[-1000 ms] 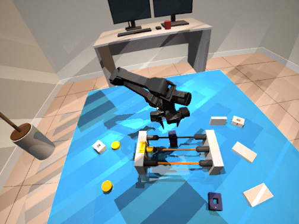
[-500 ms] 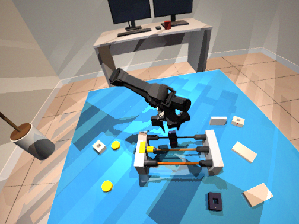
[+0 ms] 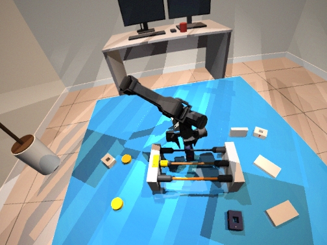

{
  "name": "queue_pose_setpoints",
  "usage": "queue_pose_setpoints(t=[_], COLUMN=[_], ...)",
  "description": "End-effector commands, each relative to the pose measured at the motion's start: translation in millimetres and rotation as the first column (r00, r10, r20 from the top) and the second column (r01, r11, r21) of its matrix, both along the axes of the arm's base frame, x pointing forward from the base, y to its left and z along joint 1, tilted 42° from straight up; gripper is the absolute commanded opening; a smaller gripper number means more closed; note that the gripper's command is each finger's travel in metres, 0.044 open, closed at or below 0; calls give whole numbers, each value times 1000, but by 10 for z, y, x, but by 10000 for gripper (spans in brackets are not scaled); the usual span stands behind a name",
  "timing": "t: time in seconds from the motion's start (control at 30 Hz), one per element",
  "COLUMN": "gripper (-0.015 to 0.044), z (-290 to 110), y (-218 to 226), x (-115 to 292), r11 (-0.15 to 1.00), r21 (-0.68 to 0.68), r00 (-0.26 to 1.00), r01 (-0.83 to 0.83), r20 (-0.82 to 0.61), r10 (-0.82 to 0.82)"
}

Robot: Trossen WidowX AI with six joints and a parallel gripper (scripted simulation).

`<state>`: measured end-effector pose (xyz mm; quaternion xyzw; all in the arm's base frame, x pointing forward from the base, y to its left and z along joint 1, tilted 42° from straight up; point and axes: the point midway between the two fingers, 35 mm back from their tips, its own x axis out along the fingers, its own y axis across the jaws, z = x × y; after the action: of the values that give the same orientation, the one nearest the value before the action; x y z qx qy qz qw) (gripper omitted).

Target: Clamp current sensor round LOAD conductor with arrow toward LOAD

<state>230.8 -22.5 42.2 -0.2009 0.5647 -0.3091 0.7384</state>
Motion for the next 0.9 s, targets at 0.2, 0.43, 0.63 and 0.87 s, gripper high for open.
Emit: queue_pose_setpoints(t=[0.2,0.43,0.63,0.87], gripper=[292,245,205,158], z=[-8,-8,-8,-8], y=[-10,-10,-10,-10], x=[0,0,0,0], r11=[1000,1000,1000,1000], r21=[-1,-1,-1,-1], r00=[1000,1000,1000,1000], r01=[0,0,0,0], r20=[0,0,0,0], r10=[0,0,0,0])
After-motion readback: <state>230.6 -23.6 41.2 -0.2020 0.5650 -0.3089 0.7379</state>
